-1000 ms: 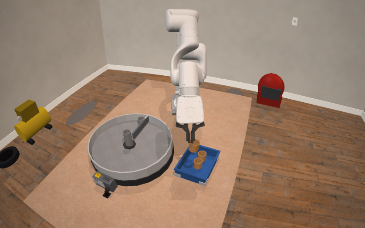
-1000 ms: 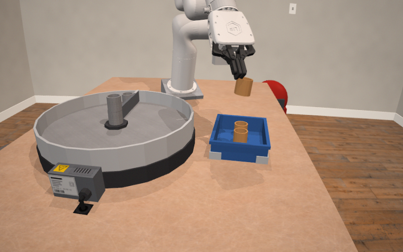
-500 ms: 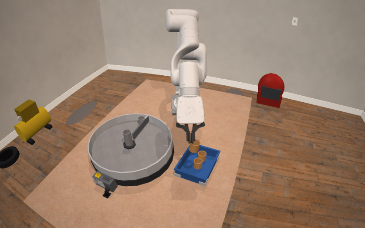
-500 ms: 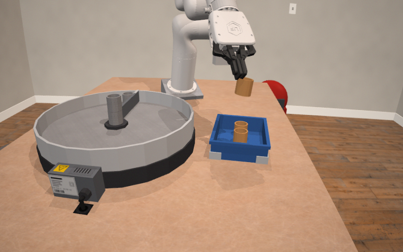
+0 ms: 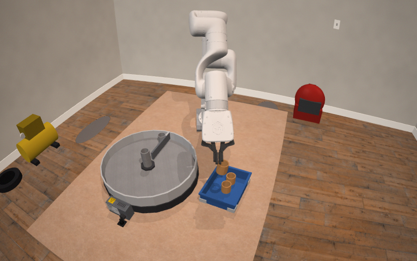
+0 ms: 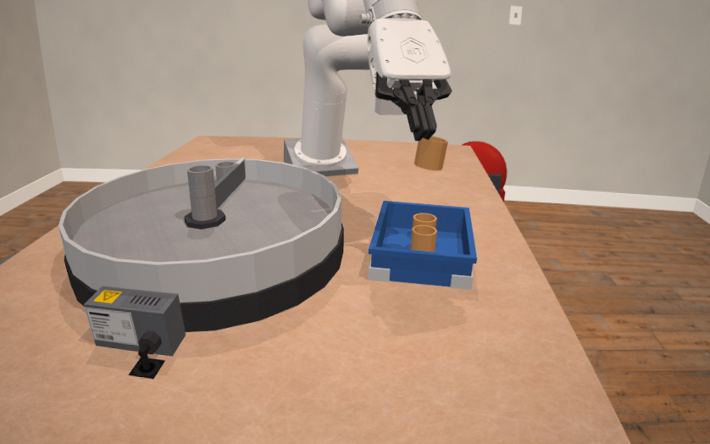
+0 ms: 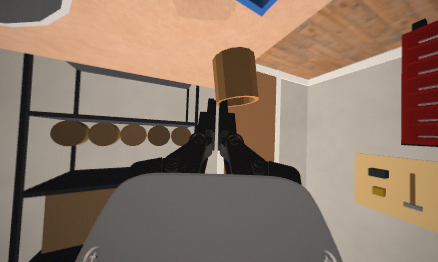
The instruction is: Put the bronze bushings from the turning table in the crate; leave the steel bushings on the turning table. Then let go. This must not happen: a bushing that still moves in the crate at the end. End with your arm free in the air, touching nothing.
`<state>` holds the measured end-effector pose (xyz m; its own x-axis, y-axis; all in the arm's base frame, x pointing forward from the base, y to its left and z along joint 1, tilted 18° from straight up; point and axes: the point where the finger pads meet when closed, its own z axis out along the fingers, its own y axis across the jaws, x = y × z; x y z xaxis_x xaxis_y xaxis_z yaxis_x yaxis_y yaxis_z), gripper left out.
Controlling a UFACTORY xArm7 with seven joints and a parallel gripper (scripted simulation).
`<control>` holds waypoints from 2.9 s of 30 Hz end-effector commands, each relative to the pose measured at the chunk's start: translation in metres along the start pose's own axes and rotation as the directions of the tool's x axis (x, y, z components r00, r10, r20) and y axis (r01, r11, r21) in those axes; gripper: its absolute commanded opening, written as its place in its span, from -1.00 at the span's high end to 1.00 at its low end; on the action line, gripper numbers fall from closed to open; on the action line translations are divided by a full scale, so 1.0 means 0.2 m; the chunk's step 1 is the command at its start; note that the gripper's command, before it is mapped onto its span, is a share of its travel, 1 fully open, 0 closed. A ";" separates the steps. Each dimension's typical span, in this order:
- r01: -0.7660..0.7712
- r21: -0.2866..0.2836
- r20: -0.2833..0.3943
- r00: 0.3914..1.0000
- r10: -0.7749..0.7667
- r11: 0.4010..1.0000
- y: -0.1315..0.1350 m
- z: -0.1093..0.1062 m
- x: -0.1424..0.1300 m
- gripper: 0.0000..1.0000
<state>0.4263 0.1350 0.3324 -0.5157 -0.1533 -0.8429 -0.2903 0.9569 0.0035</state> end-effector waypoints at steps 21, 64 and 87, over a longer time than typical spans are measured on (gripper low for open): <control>0.000 0.000 0.004 1.000 0.000 1.000 0.00 0.26 0.21 1.00; 0.000 0.000 0.004 1.000 0.000 1.000 0.00 0.45 0.37 1.00; 0.000 0.000 0.004 1.000 0.000 1.000 0.00 0.56 0.46 1.00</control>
<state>0.4676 0.1480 0.1956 -0.5156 -0.1536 -0.8429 -0.2901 0.9570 0.0031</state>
